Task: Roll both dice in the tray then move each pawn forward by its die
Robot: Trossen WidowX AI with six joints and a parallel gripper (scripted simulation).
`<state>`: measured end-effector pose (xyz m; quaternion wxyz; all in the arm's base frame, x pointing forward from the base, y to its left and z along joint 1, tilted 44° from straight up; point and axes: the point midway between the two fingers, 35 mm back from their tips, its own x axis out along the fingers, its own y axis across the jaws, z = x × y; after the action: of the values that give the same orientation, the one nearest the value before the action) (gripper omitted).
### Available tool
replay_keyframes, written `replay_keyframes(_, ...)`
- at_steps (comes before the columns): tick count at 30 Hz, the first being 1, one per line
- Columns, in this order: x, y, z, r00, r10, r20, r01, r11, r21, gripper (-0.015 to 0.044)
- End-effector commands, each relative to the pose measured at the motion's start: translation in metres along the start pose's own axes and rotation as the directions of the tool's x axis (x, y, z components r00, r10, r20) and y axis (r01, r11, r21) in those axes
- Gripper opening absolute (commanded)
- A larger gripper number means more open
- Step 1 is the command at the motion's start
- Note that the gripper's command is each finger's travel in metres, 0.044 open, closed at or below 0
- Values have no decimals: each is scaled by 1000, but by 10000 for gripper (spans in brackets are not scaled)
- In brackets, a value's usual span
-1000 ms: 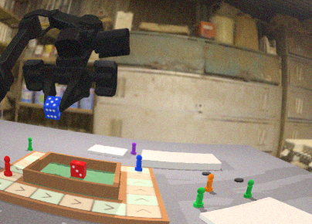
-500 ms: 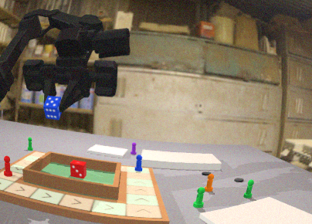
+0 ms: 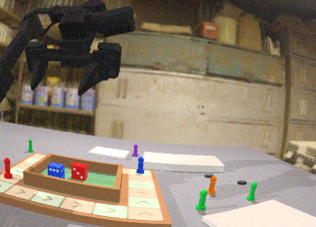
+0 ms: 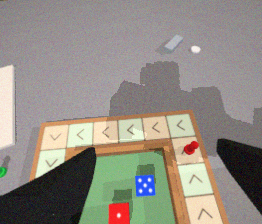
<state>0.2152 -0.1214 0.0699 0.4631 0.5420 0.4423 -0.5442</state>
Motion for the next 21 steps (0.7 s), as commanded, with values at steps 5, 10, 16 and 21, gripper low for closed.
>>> replay_keyframes(5,38,-1,-13,840,-31,-541,22,999,-23,440)
replay_keyframes(10,44,4,-13,713,51,-699,-35,999,37,440)
replay_keyframes(16,53,-11,-12,767,-4,-642,-126,980,-155,335)
replay_keyframes(21,65,-28,-8,756,2,-655,-391,803,-449,204)
